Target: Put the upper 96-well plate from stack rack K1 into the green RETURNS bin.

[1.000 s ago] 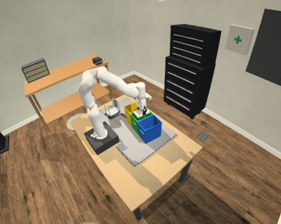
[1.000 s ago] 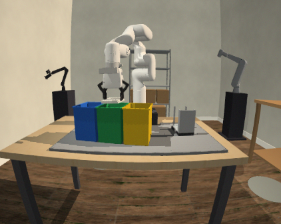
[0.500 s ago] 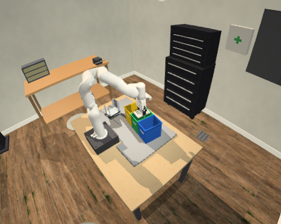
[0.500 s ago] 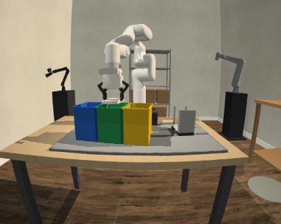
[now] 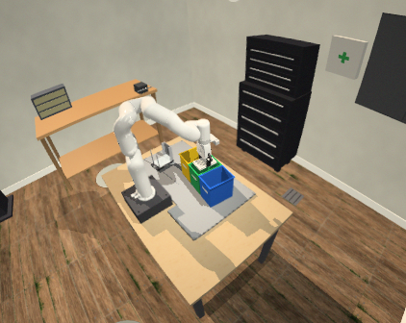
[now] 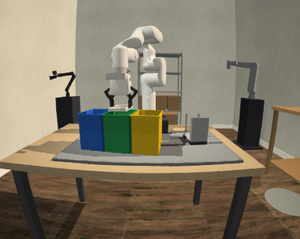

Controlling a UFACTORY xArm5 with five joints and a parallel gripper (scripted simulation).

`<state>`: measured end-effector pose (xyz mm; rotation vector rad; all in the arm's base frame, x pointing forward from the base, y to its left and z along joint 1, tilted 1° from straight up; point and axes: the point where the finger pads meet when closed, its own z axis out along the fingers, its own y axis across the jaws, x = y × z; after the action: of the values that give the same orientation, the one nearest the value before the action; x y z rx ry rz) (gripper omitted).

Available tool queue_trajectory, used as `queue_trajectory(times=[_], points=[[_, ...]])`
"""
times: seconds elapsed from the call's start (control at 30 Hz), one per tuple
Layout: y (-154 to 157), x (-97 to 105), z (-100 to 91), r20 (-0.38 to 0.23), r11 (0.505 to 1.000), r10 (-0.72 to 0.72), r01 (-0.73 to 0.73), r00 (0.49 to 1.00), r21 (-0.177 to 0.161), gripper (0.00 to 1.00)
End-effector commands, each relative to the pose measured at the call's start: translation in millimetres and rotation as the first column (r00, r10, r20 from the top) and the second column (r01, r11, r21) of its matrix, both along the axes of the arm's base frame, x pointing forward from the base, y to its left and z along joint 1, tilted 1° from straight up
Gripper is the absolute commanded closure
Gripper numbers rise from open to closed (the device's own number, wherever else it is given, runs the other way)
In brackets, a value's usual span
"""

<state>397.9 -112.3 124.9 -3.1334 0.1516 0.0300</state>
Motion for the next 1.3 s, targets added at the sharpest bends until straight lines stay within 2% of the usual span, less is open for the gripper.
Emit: queue_trajectory(times=[0.0, 1.1, 1.27], points=[[0, 1, 0.4, 0.004, 1.000, 0.000, 0.000, 1.000, -0.001, 0.00], [0, 1, 0.4, 0.004, 1.000, 0.000, 0.000, 1.000, -0.001, 0.00], [0, 1, 13.8, 0.004, 1.000, 0.000, 0.000, 1.000, -0.001, 0.00]])
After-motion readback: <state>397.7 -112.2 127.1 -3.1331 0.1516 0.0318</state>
